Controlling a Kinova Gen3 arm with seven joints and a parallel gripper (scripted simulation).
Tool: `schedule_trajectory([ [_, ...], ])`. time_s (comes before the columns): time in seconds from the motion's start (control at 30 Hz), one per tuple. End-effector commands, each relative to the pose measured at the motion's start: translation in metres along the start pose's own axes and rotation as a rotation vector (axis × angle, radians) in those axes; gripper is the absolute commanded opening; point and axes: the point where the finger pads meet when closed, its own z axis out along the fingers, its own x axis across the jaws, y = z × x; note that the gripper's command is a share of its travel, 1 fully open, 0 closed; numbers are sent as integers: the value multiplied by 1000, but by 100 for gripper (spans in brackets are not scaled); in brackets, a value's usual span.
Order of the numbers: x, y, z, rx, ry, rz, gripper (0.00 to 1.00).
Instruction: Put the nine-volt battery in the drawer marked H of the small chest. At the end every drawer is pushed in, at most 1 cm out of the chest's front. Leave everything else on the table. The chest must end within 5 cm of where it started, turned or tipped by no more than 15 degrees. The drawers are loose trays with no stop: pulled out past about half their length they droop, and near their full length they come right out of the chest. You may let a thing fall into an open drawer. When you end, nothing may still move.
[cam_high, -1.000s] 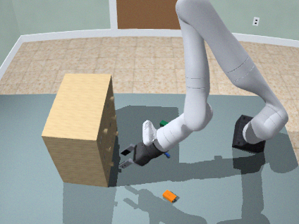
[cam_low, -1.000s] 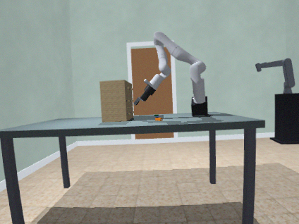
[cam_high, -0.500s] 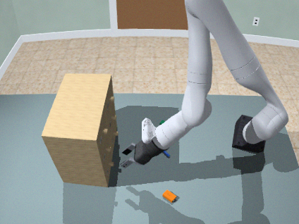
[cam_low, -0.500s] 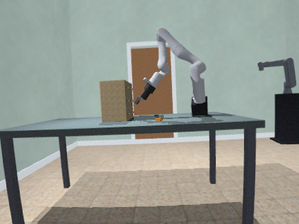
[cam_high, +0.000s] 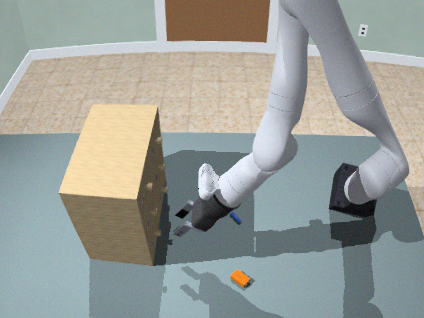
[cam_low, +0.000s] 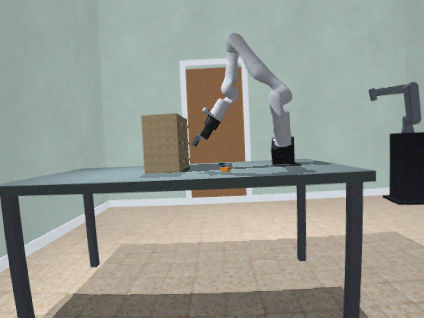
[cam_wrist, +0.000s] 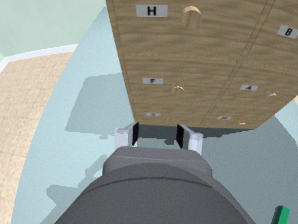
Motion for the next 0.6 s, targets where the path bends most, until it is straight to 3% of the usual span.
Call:
schedule_trajectory([
  [0.0,4,-6,-4,1,11,-3,100],
  [0.57,3,-6,-18,-86,11,-2,100],
])
